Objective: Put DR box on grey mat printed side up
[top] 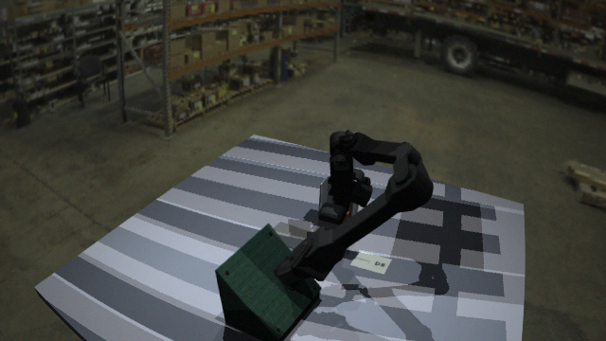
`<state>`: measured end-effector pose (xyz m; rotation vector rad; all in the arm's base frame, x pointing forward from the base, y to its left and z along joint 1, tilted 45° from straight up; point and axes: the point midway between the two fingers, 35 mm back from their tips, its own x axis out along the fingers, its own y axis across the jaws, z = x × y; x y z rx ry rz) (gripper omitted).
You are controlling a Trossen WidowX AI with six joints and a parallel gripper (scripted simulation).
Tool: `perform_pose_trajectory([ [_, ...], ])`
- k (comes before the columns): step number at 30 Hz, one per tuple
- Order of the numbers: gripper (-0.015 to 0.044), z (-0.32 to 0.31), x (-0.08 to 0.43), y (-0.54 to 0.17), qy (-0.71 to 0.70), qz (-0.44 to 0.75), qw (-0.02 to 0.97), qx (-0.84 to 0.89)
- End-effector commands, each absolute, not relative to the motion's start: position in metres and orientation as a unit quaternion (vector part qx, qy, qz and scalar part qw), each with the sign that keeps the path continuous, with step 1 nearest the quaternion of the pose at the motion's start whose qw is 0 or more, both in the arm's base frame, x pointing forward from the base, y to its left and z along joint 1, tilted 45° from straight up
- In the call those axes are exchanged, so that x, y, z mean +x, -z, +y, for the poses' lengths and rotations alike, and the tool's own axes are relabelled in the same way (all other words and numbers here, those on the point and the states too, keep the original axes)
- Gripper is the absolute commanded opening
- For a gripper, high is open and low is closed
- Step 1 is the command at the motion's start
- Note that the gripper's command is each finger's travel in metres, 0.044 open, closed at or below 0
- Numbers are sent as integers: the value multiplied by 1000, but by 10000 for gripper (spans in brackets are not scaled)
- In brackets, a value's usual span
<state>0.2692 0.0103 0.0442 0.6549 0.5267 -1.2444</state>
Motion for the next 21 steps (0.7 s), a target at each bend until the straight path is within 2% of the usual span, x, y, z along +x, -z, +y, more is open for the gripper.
perform_pose_trajectory([
  [1, 242, 11, 275, -44, 581, 245, 718, 296],
  [16, 242, 10, 300, -45, 640, 268, 666, 275],
  [21, 373, 11, 297, -45, 630, 265, 676, 276],
])
